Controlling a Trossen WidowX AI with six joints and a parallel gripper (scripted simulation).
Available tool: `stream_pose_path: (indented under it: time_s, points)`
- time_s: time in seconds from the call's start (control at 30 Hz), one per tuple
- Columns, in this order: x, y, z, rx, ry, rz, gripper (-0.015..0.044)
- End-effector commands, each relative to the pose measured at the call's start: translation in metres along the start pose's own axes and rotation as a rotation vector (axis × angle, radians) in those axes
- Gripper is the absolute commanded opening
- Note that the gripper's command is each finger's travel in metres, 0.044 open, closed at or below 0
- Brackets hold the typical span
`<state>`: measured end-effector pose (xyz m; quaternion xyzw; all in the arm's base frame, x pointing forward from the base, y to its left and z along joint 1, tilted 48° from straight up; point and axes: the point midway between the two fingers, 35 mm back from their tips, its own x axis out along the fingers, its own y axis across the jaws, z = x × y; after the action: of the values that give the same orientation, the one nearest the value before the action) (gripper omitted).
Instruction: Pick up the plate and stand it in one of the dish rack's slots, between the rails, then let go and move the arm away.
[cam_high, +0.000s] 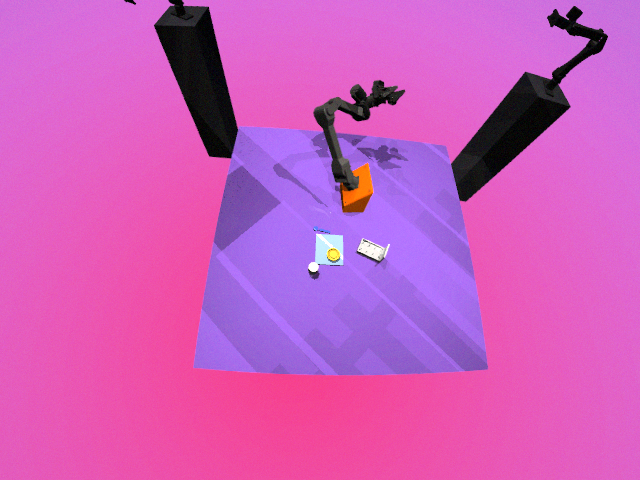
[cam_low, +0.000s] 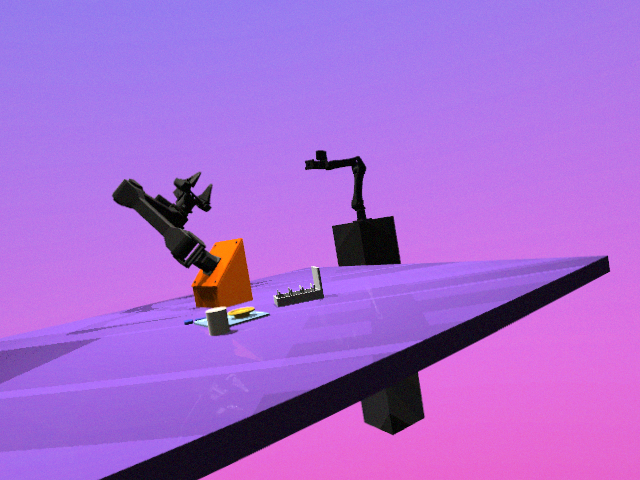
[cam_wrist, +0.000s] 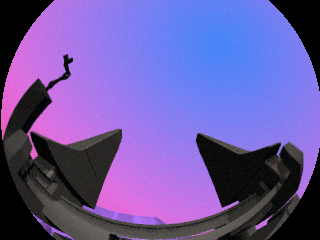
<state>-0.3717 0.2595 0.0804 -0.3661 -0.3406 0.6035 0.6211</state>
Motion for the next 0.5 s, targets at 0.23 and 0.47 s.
stream_pose_path:
  time_s: [0.23, 0.47]
  points:
    - [0.047, -0.018, -0.022, 0.001, 0.084, -0.028, 0.04]
    - [0.091, -0.041, -0.06, -0.022, 0.204, -0.064, 0.04]
